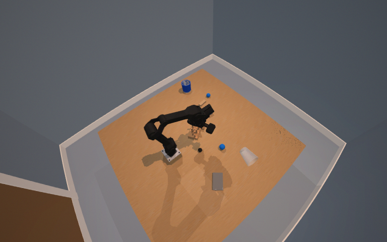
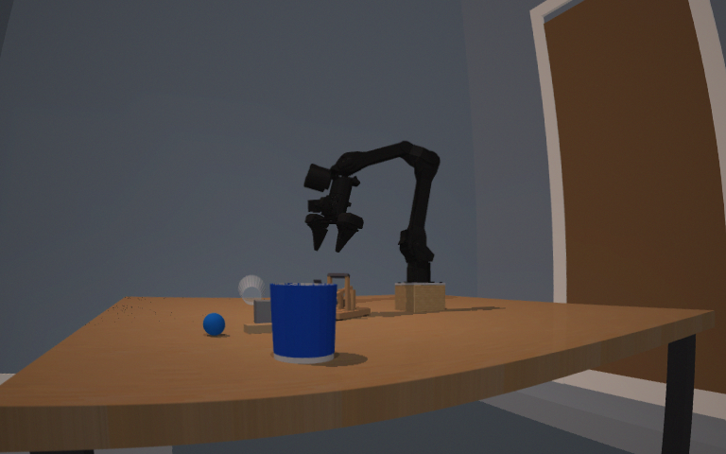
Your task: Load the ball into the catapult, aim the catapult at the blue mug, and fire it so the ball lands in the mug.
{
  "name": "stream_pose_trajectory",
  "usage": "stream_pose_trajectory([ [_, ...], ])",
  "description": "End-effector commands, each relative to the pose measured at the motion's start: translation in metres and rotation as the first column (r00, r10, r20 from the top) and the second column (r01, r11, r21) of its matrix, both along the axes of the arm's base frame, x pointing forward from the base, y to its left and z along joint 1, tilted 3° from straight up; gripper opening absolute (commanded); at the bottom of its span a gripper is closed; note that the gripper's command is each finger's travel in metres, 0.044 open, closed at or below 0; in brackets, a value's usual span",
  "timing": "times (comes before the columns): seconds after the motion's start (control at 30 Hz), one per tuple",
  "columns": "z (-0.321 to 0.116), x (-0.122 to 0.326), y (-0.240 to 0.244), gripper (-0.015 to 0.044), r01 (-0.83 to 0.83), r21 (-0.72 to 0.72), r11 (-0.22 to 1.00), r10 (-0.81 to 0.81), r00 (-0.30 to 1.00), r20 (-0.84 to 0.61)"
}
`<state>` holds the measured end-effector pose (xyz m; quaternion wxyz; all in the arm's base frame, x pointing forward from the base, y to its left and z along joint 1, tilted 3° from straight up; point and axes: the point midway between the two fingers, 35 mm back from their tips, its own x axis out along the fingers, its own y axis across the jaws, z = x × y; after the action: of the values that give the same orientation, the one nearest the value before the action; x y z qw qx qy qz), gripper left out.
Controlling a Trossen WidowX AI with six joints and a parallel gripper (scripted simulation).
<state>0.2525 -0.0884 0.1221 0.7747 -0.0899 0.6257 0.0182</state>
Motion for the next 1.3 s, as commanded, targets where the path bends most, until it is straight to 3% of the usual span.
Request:
stream_pose_trajectory([
  [0.0, -0.015, 0.005, 0.031, 0.044, -0.084, 0.022, 0.996, 0.085, 0.993, -0.087],
  [0.27, -0.039, -0.001, 0.088, 0.044, -0.23, 0.051, 0.972, 0.236, 0.942, -0.24],
  [0.37, -0.042, -0.002, 0.089, 0.044, -0.232, 0.051, 0.971, 0.237, 0.941, -0.242],
  [0.53, -0.086, -0.003, 0.088, 0.044, -0.232, 0.051, 0.971, 0.237, 0.941, -0.242],
  [1.27, -0.115, -0.003, 0.087, 0.044, -0.232, 0.051, 0.971, 0.237, 0.941, -0.242],
])
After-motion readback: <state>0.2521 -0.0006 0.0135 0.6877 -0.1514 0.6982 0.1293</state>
